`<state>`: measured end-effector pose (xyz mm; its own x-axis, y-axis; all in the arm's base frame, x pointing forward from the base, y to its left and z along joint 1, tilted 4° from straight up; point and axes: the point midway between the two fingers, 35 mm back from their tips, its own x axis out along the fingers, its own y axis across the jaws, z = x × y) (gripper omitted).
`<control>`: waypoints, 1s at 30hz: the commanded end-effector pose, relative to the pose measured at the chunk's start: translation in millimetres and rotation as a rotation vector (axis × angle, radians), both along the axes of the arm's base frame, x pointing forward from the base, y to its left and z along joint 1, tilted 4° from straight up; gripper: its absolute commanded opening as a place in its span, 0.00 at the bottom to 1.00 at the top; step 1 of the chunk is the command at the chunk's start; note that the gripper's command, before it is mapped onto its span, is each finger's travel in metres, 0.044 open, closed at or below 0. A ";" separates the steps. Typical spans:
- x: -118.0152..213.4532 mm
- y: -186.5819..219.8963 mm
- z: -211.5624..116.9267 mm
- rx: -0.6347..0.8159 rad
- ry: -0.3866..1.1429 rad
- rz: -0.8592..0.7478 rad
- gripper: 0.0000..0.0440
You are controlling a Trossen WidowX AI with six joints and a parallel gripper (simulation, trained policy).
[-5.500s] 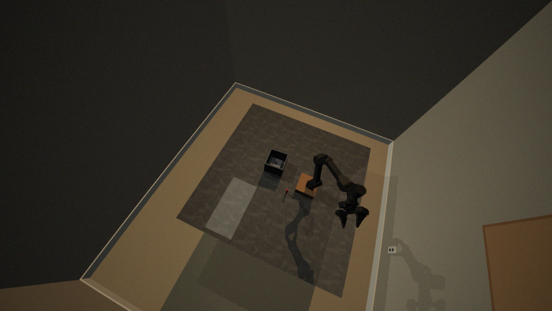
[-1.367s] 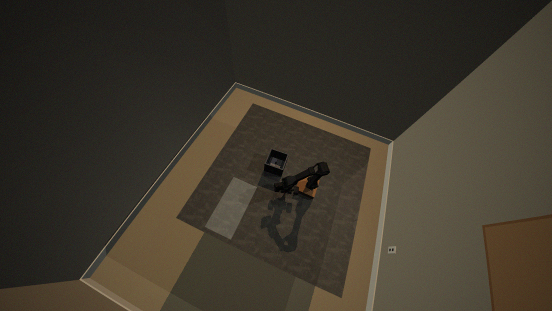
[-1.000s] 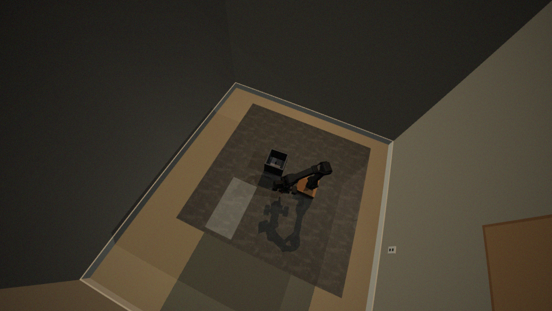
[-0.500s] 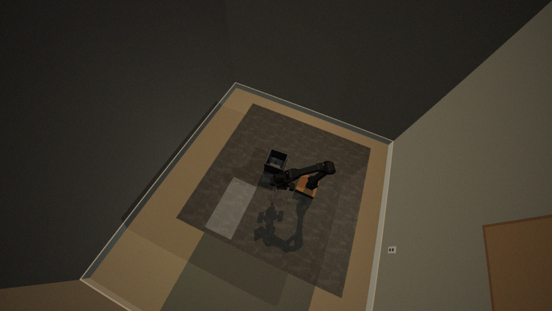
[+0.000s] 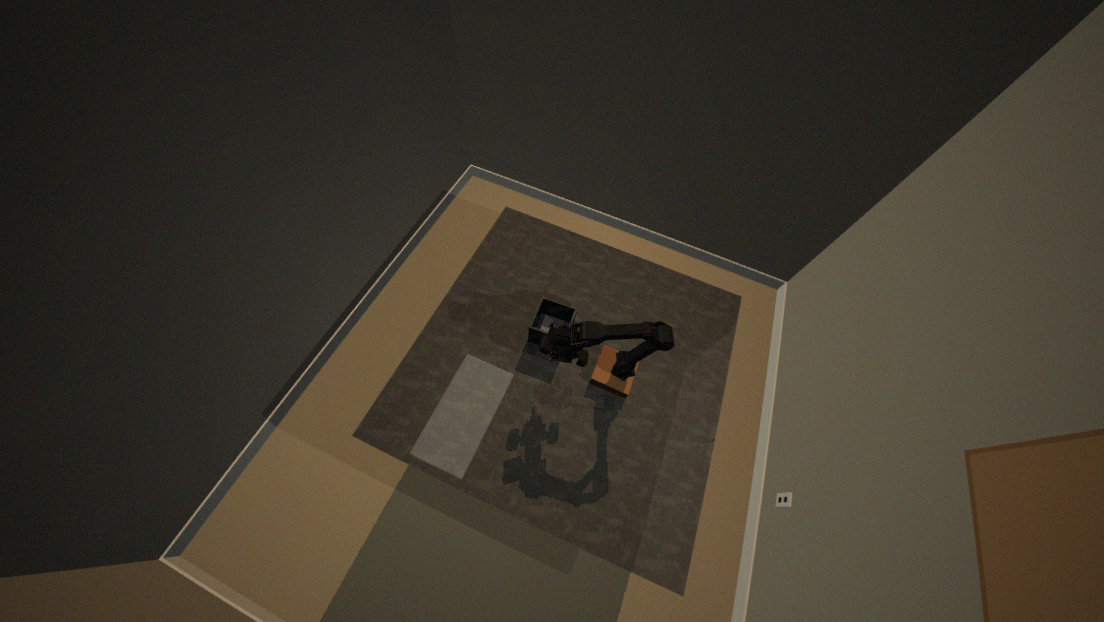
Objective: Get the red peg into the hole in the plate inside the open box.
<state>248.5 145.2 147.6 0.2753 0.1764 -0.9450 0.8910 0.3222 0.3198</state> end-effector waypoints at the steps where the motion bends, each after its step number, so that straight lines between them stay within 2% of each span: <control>1: 7.1 -10.5 6.8 -0.018 -0.017 -0.012 0.00; 13: 29.0 -53.5 17.0 -0.081 -0.025 -0.077 0.00; 30: 51.4 -103.6 10.2 -0.136 0.040 -0.129 0.00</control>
<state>297.4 46.6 159.3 0.2605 0.0163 -0.9653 0.9359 0.2411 0.2567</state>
